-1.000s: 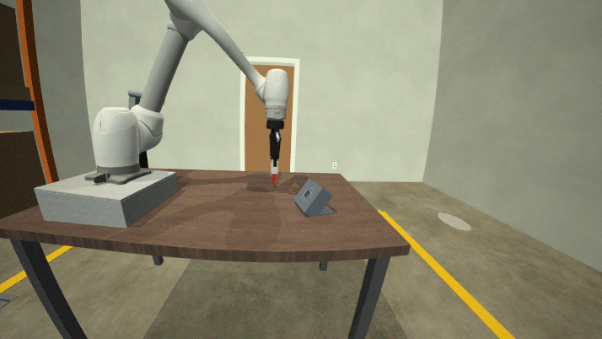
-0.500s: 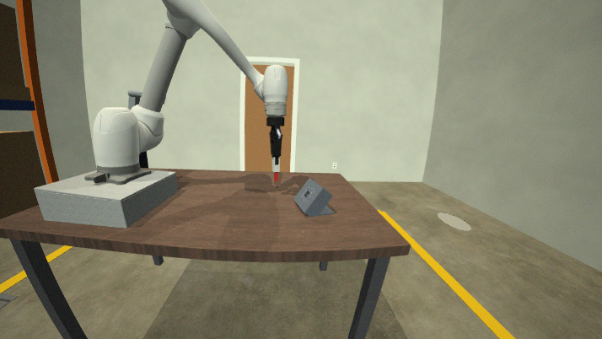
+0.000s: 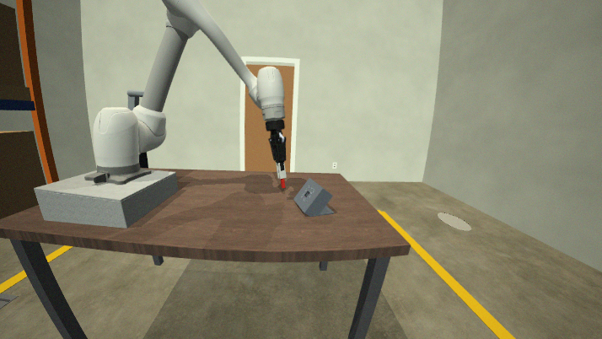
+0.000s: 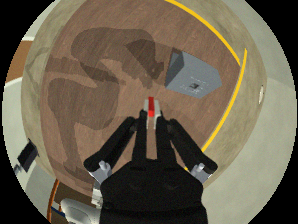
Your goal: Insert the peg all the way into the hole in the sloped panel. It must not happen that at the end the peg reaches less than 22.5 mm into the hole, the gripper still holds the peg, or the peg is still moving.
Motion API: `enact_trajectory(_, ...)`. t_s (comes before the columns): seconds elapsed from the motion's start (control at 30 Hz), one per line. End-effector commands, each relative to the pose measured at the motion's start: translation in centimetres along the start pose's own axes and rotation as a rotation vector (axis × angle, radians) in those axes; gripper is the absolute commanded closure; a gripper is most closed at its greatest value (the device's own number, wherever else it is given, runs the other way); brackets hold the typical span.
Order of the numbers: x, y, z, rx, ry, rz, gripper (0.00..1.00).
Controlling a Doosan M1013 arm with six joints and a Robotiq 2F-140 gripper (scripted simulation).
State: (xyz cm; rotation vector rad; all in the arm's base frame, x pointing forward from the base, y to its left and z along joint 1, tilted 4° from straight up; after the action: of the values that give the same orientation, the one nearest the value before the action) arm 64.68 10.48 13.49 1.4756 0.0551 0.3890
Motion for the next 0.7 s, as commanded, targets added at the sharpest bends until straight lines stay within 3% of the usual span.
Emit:
enact_trajectory(0.0,0.0,-0.2,0.6,-0.009,0.014,0.013,1.00)
enact_trajectory(0.67,-0.7,-1.7,6.4,-0.107,0.203,0.140,1.00)
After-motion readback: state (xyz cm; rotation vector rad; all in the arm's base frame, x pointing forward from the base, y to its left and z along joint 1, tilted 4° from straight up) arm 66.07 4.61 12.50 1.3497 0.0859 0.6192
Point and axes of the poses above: the point where the finger pads meet when closed, its own y axis back along the fingers, its own z axis across the jaws, x = y × z, the point moved 7 cm from there along y, back along the fingers, and after that the axes turned 10 degrees about -y, right-handed, at the moved point
